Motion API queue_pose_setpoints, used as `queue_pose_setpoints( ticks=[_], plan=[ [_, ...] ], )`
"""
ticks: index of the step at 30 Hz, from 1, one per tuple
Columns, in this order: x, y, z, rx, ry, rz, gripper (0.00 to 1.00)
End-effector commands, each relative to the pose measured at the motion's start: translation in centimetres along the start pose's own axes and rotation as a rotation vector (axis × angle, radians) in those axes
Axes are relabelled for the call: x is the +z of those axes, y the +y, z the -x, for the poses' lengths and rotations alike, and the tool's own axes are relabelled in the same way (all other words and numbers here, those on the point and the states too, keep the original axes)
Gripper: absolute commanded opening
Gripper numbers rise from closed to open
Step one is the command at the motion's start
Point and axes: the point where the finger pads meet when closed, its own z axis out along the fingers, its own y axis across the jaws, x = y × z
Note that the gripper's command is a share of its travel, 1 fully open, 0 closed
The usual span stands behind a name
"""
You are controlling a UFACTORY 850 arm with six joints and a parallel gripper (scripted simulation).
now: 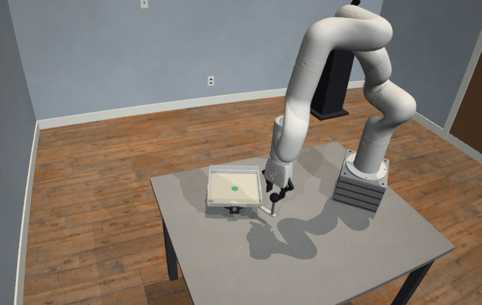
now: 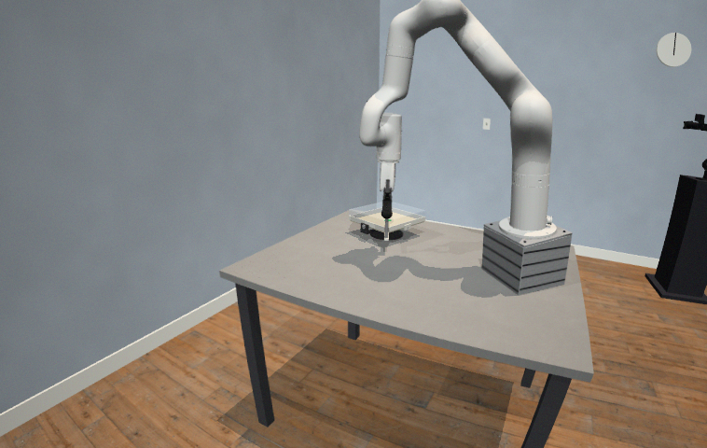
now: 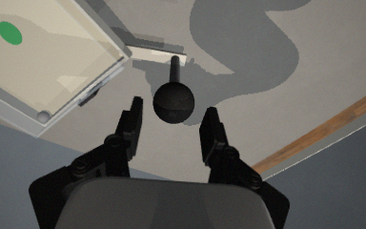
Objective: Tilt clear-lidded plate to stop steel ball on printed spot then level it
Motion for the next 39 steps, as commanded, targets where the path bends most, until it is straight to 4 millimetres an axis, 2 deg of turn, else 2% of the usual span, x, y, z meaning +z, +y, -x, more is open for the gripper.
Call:
queue_pose_setpoints(
  ticks=[1,39],
  plan=[
    [0.0,-0.03,0.09,0.0,-0.002,-0.001,0.61],
    [0.5,-0.03,0.09,0.0,-0.002,-0.001,0.61]
  ],
)
